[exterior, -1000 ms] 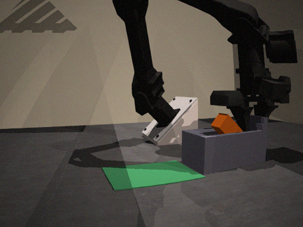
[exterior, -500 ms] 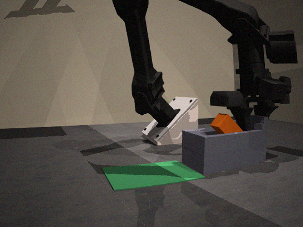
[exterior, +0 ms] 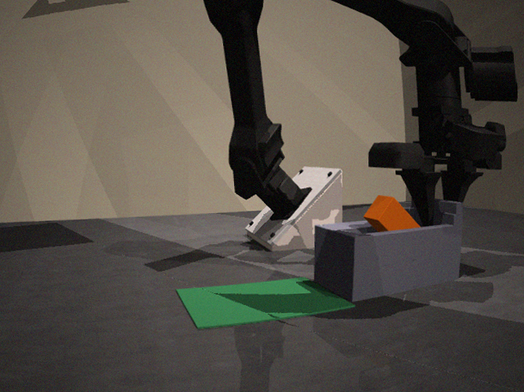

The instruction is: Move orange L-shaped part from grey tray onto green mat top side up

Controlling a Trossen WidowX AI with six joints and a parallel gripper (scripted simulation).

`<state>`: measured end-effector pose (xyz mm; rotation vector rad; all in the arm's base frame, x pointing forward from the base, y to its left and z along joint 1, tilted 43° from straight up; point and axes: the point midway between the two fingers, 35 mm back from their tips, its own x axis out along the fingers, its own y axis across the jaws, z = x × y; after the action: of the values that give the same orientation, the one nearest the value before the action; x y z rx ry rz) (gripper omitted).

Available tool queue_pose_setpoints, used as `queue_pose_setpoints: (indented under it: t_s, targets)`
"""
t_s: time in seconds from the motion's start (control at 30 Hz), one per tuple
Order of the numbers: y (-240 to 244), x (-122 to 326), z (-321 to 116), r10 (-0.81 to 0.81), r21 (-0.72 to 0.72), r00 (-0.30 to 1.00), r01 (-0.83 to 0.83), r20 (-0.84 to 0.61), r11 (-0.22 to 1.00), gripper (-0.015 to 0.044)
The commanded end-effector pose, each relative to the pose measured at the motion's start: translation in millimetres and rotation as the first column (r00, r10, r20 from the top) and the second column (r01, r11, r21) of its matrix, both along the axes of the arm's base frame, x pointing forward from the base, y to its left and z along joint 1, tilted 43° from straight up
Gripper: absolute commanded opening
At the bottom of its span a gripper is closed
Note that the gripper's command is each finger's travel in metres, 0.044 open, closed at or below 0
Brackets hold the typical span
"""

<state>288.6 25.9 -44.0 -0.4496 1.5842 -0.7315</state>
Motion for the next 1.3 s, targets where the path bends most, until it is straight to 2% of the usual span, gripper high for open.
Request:
queue_pose_setpoints:
  t_s: [0.0,0.23,1.1,1.23,1.27]
  targets:
    - [13.5,7.3,14.4,-0.004,0.009,1.0,0.004,0.011,1.0,0.018]
    - [53.0,13.5,73.4,-0.005,0.01,1.0,0.005,0.009,1.0,0.018]
    - [52.5,15.1,70.1,0.012,0.012,1.0,-0.012,0.022,1.0,0.018]
    - [46.6,15.8,75.9,-0.109,-0.004,0.986,0.111,0.129,0.994,0.028]
    - [43.7,16.1,78.7,-0.166,-0.008,0.969,0.17,0.181,0.985,0.028]
